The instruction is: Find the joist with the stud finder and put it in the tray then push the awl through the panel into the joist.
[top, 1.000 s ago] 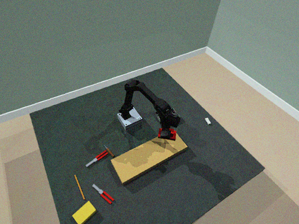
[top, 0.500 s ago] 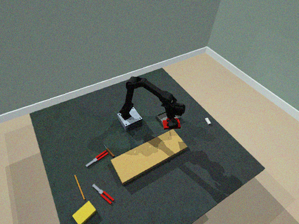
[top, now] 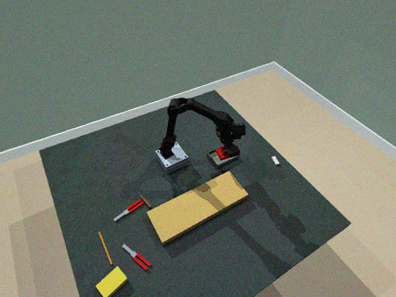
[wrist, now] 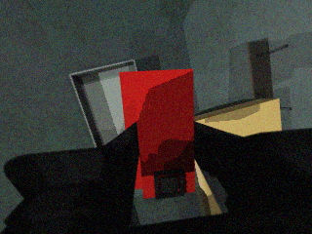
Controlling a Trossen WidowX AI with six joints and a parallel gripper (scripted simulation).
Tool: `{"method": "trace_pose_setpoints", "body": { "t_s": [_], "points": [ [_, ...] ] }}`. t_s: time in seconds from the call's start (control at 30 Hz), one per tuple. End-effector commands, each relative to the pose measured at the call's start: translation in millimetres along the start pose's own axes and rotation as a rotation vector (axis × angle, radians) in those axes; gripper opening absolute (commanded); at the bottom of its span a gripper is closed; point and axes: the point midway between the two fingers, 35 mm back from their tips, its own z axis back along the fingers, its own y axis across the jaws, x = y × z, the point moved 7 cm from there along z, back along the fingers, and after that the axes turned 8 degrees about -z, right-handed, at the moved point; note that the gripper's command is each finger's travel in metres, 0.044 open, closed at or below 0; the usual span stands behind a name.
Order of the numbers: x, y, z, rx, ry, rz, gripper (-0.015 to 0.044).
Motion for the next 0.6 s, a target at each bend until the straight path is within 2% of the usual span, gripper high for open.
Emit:
{"method": "trace_pose_setpoints", "body": {
  "t_s": [0.0, 0.23, 0.57],
  "points": [
    [3.2, 26.2, -4.4, 0.029, 0.000, 0.064, 0.0000],
    [5.3, 64.2, -10.4, 0.063, 0.007, 0.168, 0.0000],
    [3.8, 64.6, -21.2, 0.064, 0.007, 0.170, 0.0000]
  ]
}}
